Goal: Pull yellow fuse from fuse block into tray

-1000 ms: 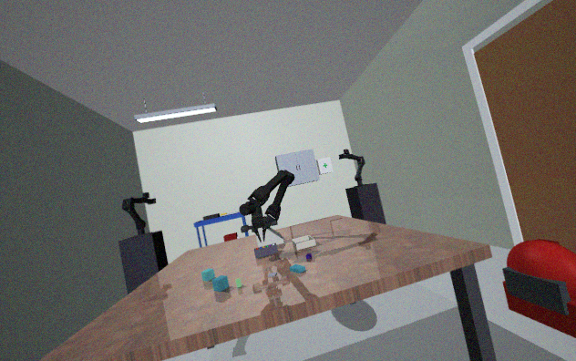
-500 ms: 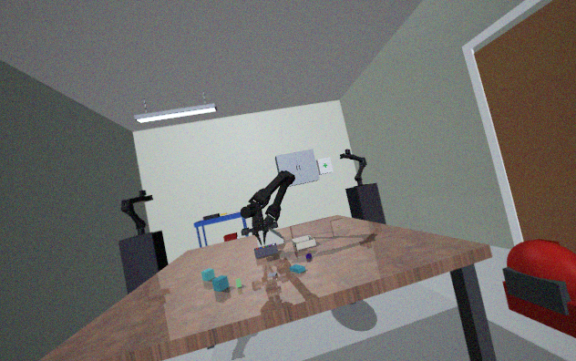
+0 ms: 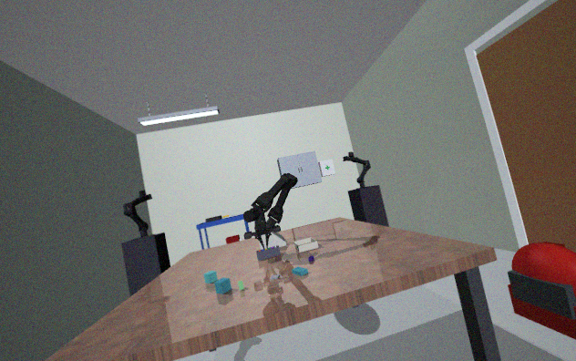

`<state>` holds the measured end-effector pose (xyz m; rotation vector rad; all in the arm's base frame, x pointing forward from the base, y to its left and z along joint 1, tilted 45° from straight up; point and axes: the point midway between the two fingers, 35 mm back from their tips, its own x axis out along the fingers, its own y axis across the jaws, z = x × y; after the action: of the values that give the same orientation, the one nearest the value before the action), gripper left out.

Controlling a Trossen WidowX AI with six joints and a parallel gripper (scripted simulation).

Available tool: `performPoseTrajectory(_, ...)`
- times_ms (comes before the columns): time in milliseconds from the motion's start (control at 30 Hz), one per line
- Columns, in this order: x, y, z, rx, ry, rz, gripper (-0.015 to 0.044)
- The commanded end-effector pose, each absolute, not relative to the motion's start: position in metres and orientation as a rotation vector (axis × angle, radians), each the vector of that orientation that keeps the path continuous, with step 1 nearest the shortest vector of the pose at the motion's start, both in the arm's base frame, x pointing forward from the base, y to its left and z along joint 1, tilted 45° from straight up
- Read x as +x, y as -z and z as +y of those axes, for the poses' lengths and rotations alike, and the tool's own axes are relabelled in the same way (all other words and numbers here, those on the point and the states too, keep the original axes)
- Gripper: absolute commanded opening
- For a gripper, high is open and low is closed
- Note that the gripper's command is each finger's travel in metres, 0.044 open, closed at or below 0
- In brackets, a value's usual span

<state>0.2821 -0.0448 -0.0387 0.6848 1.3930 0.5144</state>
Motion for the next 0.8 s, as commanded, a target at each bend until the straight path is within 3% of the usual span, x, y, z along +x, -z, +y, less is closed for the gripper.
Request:
performPoseTrajectory(0,0.282,0.0391,-0.044,0.691,-0.513,1.393,0.006)
performPoseTrajectory(600,0.2831,0.046,-0.0371,0.691,-0.513,1.393,0.006)
performPoseTrajectory(767,0.2838,0.0454,-0.0382,0.684,-0.515,1.392,0.0026)
